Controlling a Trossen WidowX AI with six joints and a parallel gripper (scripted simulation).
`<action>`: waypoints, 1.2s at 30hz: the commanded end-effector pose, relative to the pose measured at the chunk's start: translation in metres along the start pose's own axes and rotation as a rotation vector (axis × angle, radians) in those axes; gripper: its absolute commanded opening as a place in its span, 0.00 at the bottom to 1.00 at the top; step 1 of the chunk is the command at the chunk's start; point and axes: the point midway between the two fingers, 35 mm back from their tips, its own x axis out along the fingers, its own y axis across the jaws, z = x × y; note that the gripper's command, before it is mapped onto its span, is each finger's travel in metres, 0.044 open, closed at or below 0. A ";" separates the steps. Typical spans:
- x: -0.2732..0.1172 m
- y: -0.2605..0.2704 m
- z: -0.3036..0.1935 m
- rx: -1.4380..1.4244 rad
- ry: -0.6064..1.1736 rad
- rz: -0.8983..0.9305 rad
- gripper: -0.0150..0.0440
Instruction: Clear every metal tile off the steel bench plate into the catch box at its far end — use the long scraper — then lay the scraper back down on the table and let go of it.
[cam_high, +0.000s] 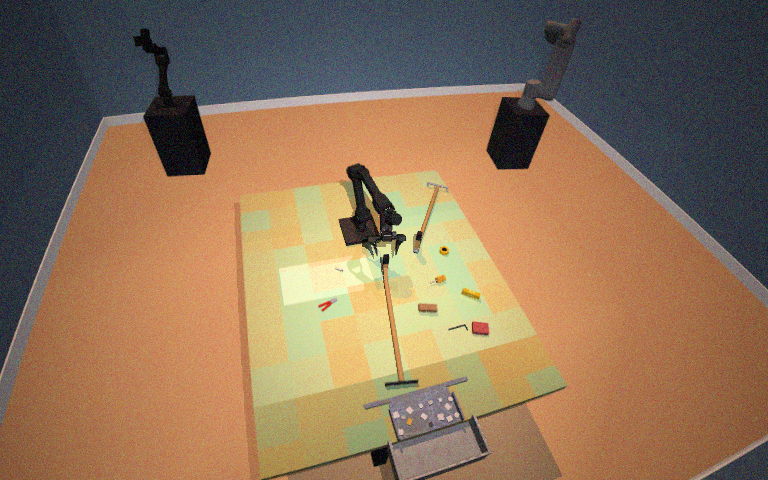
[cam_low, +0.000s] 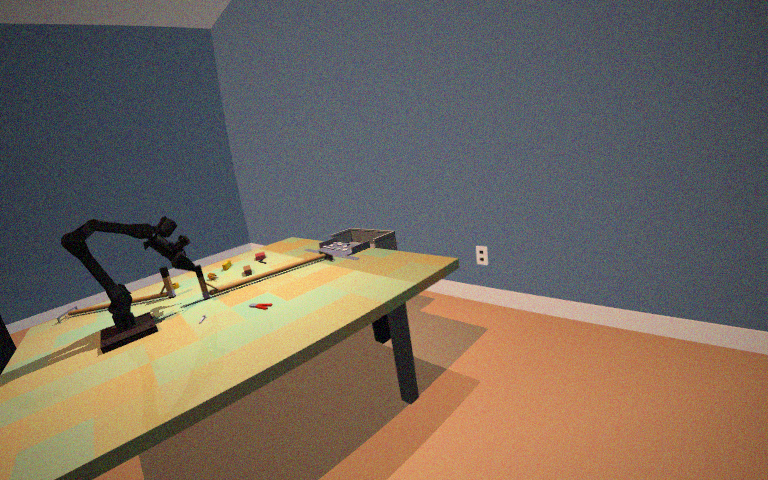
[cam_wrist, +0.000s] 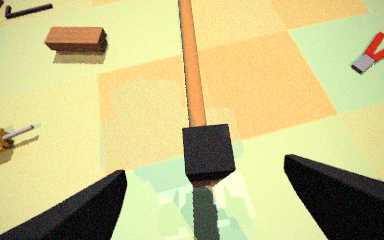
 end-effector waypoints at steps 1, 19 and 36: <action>0.009 0.000 -0.004 -0.006 0.013 0.000 1.00; 0.039 -0.001 -0.005 -0.006 0.012 0.000 1.00; 0.055 -0.002 -0.003 -0.001 0.000 -0.002 0.91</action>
